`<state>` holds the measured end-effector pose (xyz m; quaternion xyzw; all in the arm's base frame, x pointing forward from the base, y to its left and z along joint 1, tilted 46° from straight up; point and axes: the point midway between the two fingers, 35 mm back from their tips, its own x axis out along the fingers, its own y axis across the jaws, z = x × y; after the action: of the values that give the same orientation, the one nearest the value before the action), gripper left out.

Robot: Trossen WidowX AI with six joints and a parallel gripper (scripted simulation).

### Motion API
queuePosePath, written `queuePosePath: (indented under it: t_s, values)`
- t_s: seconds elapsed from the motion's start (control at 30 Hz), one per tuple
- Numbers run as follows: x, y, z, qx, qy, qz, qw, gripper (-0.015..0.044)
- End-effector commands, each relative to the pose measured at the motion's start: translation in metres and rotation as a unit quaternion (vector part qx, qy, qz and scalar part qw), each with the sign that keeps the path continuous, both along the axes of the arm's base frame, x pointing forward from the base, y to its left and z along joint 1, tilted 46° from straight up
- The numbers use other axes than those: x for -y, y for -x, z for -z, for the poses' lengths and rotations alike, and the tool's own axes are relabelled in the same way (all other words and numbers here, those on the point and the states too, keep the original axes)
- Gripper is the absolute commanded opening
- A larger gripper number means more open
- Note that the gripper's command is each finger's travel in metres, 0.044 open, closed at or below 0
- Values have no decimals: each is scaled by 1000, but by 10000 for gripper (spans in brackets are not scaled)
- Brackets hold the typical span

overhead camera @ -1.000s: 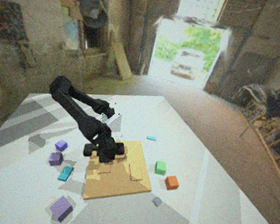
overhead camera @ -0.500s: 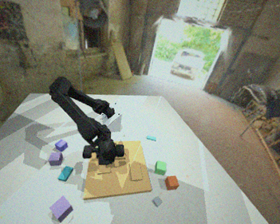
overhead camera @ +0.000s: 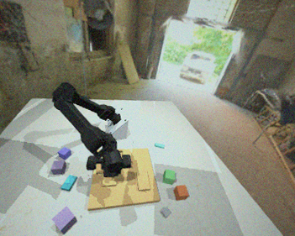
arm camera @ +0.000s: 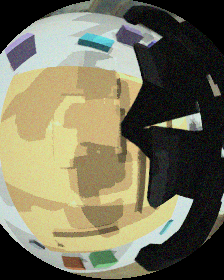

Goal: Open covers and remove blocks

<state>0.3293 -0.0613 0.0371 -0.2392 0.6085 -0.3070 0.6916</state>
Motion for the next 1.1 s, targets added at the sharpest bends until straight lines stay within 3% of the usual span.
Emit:
queuePosePath:
  t_s: [0.0,1.07]
  values:
    - [1,-5,0,-3,2,-1,1000,0]
    - [2,-37,-5,-2,2,-1,1000,0]
